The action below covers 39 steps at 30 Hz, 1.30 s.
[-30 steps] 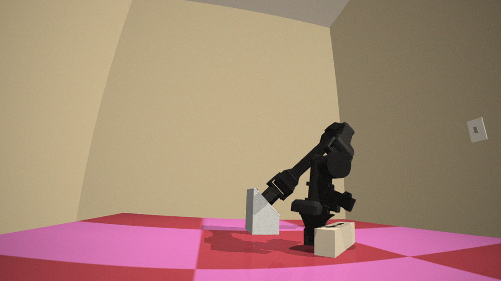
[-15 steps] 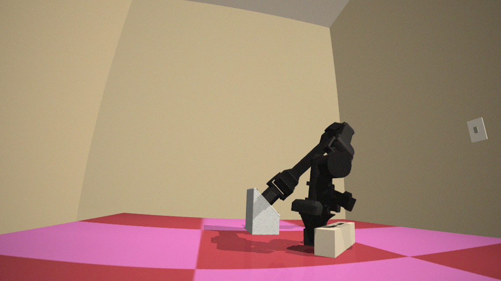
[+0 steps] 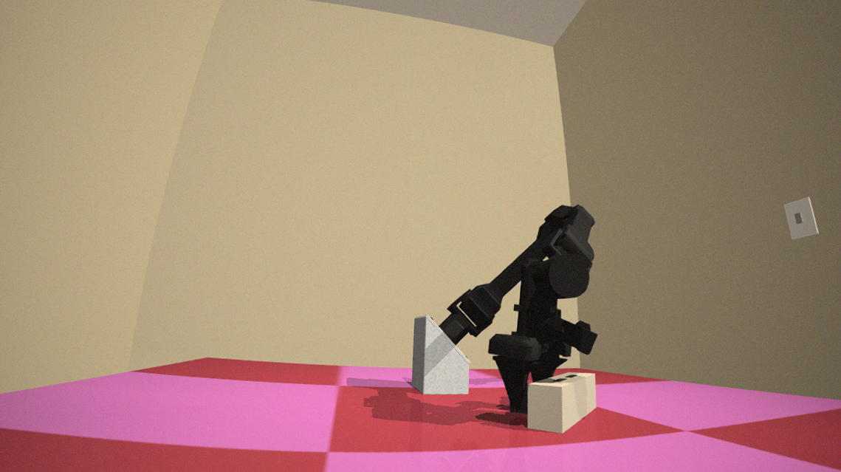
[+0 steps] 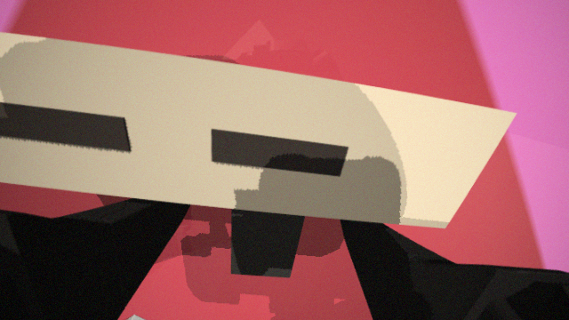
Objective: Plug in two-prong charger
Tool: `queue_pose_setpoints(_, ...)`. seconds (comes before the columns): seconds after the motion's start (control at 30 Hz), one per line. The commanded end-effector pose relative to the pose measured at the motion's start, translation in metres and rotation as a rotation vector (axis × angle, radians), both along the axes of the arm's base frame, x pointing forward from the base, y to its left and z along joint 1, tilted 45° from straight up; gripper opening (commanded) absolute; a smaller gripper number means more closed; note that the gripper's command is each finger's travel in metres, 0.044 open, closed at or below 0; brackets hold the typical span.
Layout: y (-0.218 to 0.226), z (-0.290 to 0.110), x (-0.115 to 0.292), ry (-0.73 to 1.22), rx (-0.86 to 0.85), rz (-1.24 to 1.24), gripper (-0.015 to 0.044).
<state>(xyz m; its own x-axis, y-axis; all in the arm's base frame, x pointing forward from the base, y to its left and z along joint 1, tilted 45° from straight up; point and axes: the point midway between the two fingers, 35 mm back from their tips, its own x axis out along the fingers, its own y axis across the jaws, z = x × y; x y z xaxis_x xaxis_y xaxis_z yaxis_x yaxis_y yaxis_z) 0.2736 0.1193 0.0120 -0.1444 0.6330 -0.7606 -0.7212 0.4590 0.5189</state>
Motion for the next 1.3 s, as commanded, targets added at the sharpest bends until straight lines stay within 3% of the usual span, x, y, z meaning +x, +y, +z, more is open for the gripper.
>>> queue_pose_setpoints(0.0, 0.0, 0.0, -0.002, -0.005, 0.008, 0.002, 0.044)
queue_pose_setpoints(1.27, -0.013, -0.011, -0.015, -0.027, 0.031, -0.002, 0.044)
